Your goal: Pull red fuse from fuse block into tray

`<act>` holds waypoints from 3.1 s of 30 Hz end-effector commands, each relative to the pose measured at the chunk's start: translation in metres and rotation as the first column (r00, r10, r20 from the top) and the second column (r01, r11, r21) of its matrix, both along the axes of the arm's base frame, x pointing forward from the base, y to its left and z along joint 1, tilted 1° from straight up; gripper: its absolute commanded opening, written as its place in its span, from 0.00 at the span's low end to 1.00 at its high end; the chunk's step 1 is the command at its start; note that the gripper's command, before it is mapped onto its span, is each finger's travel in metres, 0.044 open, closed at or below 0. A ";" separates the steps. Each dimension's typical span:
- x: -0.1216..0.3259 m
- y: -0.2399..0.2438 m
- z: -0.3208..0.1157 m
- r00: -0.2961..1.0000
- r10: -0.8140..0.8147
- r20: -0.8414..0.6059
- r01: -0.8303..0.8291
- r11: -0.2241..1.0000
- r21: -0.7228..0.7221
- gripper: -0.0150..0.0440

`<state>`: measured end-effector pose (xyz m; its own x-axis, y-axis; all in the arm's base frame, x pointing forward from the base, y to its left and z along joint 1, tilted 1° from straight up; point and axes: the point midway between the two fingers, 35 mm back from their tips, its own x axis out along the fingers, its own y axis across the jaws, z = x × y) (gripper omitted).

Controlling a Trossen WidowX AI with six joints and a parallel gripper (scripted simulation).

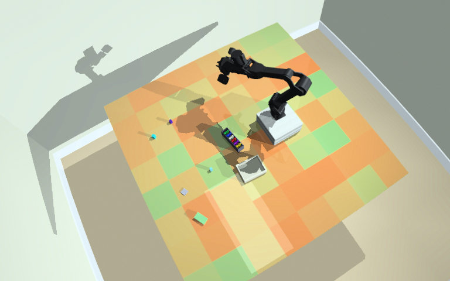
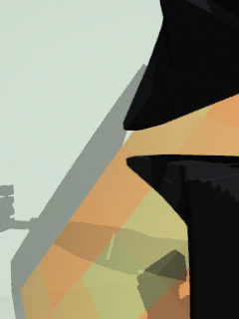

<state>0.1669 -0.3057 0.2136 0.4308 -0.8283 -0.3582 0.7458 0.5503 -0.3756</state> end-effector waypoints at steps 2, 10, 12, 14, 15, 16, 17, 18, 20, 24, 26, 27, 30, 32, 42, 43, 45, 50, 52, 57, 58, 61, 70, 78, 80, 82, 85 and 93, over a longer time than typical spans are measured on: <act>0.059 0.037 -0.042 0.980 0.183 -0.077 -0.165 0.966 0.198 0.38; 0.125 0.137 -0.107 0.844 0.496 -0.203 -0.337 0.786 0.519 0.38; 0.134 0.169 -0.122 0.785 0.571 -0.239 -0.349 0.727 0.591 0.38; 0.137 0.200 -0.136 0.716 0.641 -0.277 -0.345 0.670 0.657 0.38; 0.138 0.216 -0.142 0.679 0.672 -0.295 -0.338 0.643 0.687 0.38; 0.137 0.232 -0.149 0.639 0.702 -0.314 -0.328 0.618 0.714 0.38; 0.135 0.247 -0.154 0.597 0.730 -0.333 -0.315 0.595 0.739 0.38; 0.133 0.263 -0.160 0.553 0.755 -0.352 -0.299 0.574 0.762 0.38; 0.125 0.292 -0.169 0.460 0.798 -0.390 -0.261 0.541 0.799 0.38; 0.111 0.303 -0.176 0.387 0.822 -0.418 -0.228 0.525 0.820 0.38; 0.111 0.303 -0.176 0.387 0.822 -0.418 -0.228 0.525 0.820 0.38; 0.111 0.303 -0.176 0.387 0.822 -0.418 -0.228 0.525 0.820 0.38; 0.112 0.303 -0.176 0.387 0.822 -0.418 -0.228 0.525 0.820 0.38; 0.112 0.303 -0.177 0.387 0.822 -0.418 -0.228 0.525 0.820 0.38; 0.113 0.303 -0.187 0.387 0.822 -0.418 -0.228 0.525 0.820 0.38; 0.113 0.303 -0.188 0.387 0.822 -0.418 -0.228 0.525 0.820 0.38; 0.113 0.303 -0.190 0.387 0.822 -0.418 -0.228 0.525 0.820 0.38; 0.114 0.302 -0.194 0.387 0.822 -0.418 -0.228 0.525 0.820 0.38; 0.114 0.302 -0.196 0.387 0.822 -0.418 -0.228 0.525 0.820 0.38; 0.115 0.302 -0.201 0.387 0.822 -0.418 -0.228 0.525 0.820 0.38; 0.115 0.302 -0.202 0.387 0.822 -0.418 -0.228 0.525 0.820 0.38; 0.115 0.302 -0.205 0.387 0.822 -0.418 -0.228 0.525 0.820 0.38; 0.115 0.302 -0.207 0.387 0.822 -0.418 -0.228 0.525 0.820 0.38; 0.116 0.302 -0.213 0.387 0.822 -0.418 -0.228 0.525 0.820 0.38; 0.116 0.302 -0.215 0.387 0.822 -0.418 -0.228 0.525 0.820 0.38; 0.116 0.302 -0.216 0.387 0.822 -0.418 -0.228 0.525 0.820 0.38; 0.116 0.302 -0.217 0.387 0.822 -0.418 -0.228 0.525 0.820 0.38; 0.116 0.302 -0.215 0.385 0.822 -0.420 -0.230 0.527 0.818 0.31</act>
<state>0.2824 -0.0037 -0.0020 0.0358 -0.0042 -0.9993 -0.1754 0.9844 -0.0104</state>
